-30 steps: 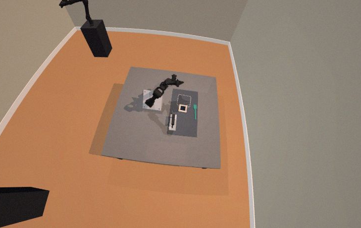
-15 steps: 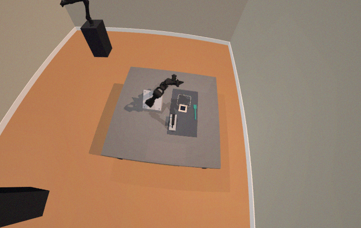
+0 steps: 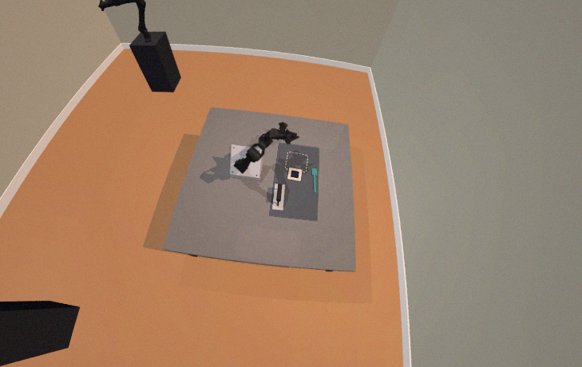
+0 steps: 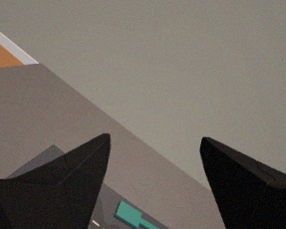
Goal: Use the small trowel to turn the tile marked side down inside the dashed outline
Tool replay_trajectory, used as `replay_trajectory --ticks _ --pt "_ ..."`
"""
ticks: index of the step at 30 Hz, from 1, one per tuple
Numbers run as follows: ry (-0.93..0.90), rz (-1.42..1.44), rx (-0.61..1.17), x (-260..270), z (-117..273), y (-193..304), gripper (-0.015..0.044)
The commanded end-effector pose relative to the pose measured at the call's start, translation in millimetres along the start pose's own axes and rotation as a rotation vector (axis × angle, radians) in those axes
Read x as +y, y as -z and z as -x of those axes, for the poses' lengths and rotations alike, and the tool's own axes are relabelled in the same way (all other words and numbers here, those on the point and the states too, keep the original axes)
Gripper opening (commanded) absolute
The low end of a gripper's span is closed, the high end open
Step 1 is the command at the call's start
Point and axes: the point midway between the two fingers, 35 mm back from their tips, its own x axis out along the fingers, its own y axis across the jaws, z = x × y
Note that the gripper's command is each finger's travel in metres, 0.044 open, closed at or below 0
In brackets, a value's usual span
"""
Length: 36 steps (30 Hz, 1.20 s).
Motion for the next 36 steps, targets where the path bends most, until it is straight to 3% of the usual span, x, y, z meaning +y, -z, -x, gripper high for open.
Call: replay_trajectory --ticks 1,17,36 --pt "-0.009 -0.101 0.034 -18.3 -7.7 17.0 0.03" --pt "0.013 -0.544 0.171 -89.5 -17.3 93.8 0.03" --pt "0.104 -1.049 0.318 -141.0 9.6 187.7 0.03"
